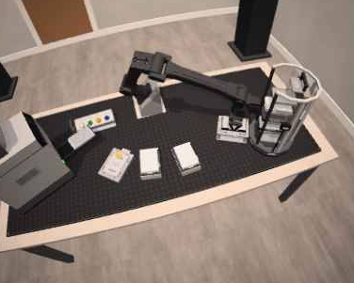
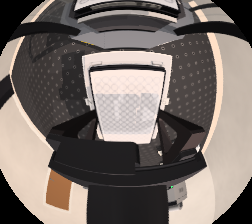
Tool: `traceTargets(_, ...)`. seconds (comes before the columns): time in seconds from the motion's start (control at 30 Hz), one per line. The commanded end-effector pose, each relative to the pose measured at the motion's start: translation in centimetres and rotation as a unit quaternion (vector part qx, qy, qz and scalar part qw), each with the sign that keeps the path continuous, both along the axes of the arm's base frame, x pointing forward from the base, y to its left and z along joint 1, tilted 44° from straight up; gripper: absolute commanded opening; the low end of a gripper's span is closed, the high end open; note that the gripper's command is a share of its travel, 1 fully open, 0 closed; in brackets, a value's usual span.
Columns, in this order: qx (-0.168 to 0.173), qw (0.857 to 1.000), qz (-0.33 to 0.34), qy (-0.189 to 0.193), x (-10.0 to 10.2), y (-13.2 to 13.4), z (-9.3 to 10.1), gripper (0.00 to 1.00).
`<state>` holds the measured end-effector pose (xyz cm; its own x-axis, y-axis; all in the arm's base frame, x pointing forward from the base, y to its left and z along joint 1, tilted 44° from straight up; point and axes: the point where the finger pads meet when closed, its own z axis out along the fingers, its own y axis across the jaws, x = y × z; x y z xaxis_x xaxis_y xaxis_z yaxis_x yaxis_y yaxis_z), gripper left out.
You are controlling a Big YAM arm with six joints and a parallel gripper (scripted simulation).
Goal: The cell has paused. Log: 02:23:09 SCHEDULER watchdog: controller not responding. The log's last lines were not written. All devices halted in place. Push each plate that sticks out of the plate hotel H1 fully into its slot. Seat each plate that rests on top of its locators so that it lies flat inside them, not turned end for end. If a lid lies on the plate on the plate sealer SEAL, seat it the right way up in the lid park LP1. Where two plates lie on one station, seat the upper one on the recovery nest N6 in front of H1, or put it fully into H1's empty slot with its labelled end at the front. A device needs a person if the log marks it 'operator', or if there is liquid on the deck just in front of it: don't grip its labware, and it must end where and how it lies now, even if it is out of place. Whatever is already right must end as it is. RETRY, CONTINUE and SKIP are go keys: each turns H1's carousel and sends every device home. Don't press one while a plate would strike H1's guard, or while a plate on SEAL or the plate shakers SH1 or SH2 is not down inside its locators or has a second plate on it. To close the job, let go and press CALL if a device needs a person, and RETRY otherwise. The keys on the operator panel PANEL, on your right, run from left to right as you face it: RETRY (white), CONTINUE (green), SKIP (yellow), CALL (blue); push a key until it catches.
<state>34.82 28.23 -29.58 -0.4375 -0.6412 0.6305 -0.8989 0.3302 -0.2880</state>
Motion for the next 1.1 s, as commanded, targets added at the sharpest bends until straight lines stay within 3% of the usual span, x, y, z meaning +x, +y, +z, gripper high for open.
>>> traceTargets(0.0,-0.005,1.000,-0.005,0.006,0.00,-1.33,-0.98,0.84)
traceTargets(1.07,-0.005,1.000,-0.005,0.007,-0.04,-1.67,-1.29,0.84)
